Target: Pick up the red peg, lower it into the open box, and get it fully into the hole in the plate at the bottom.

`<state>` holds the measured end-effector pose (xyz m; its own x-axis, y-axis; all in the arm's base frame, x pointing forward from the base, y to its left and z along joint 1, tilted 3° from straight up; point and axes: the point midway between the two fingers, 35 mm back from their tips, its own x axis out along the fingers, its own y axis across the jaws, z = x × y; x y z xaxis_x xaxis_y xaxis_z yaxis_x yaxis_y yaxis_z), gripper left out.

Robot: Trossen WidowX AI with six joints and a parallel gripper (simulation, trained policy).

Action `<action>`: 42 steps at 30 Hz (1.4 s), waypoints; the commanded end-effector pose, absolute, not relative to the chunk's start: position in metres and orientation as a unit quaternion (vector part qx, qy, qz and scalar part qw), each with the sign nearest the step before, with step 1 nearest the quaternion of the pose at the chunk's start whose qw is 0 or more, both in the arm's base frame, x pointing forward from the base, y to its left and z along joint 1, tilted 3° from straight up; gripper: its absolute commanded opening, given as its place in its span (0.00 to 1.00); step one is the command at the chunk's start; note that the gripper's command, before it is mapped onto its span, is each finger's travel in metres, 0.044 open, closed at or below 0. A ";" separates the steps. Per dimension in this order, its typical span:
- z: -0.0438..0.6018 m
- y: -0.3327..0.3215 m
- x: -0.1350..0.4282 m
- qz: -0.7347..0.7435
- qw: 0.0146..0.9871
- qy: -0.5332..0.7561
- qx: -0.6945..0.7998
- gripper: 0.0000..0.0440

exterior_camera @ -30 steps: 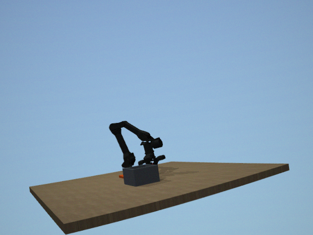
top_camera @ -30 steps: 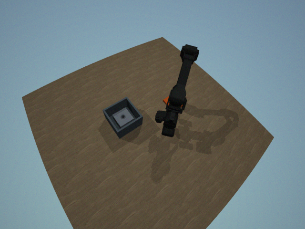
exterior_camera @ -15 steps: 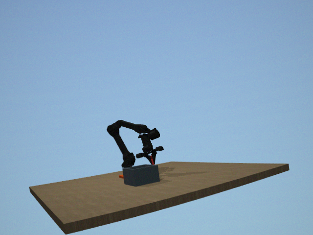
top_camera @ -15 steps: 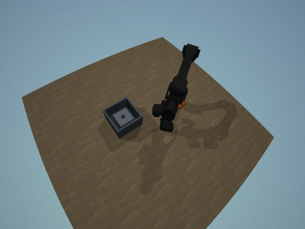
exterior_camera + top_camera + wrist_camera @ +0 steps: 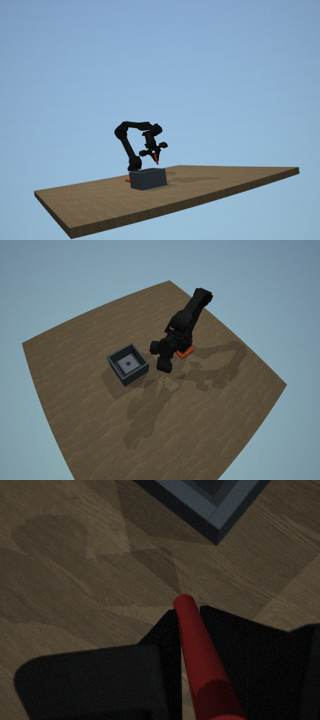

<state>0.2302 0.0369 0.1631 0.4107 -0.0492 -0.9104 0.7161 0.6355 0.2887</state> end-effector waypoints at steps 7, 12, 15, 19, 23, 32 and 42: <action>0.171 0.002 0.253 -0.284 0.770 0.451 0.352 0.00; 0.171 -0.013 0.262 -0.299 0.769 0.439 0.356 0.00; 0.169 -0.021 0.267 -0.307 0.769 0.432 0.358 0.00; 0.167 -0.032 0.273 -0.317 0.767 0.424 0.362 0.00; 0.163 -0.043 0.279 -0.327 0.765 0.417 0.365 0.00; 0.154 -0.065 0.294 -0.345 0.759 0.405 0.376 0.01; 0.145 -0.085 0.308 -0.357 0.748 0.406 0.385 0.02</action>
